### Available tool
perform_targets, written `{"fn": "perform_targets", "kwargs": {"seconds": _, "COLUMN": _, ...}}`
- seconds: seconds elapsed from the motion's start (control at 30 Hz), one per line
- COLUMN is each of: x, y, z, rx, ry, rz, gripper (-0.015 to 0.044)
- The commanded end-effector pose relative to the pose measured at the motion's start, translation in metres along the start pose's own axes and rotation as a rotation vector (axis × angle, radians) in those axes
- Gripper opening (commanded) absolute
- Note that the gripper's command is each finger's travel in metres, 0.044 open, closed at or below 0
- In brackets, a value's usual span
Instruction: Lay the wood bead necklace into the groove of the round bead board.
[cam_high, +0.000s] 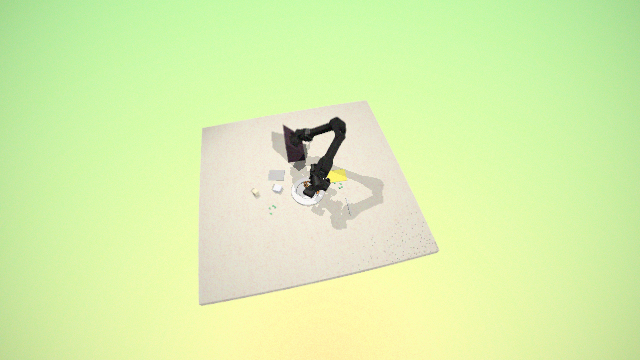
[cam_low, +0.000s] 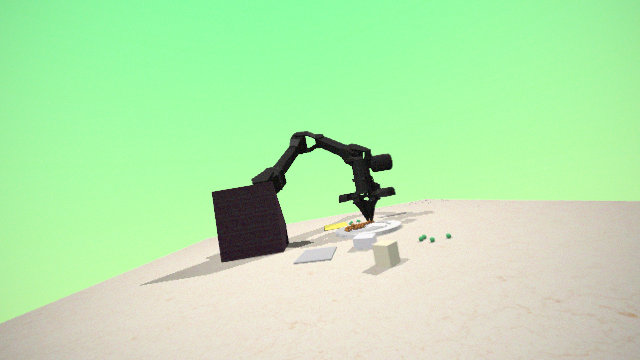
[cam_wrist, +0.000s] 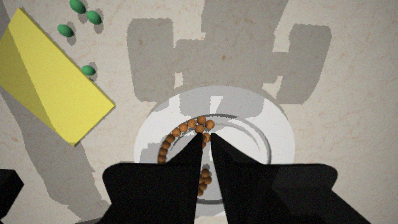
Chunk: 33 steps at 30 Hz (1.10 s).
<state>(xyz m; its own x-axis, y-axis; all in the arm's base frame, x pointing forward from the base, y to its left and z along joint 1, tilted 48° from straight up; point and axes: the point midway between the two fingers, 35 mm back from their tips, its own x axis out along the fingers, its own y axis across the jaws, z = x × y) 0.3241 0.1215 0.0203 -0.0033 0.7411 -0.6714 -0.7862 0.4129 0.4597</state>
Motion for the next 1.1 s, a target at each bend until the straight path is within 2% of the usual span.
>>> {"fn": "perform_targets", "kwargs": {"seconds": 0.0, "x": -0.002, "y": -0.013, "z": 0.007, "rx": -0.007, "ry": -0.006, "rz": -0.002, "gripper": 0.0000}}
{"fn": "perform_targets", "kwargs": {"seconds": 0.2, "x": -0.002, "y": -0.028, "z": 0.014, "rx": -0.007, "ry": -0.006, "rz": -0.003, "gripper": 0.0000}}
{"fn": "perform_targets", "kwargs": {"seconds": 0.73, "x": 0.007, "y": -0.029, "z": 0.014, "rx": -0.007, "ry": -0.006, "rz": -0.003, "gripper": 0.0000}}
{"fn": "perform_targets", "kwargs": {"seconds": 1.07, "x": 0.002, "y": -0.030, "z": 0.013, "rx": -0.009, "ry": -0.004, "rz": -0.007, "gripper": 0.0263}}
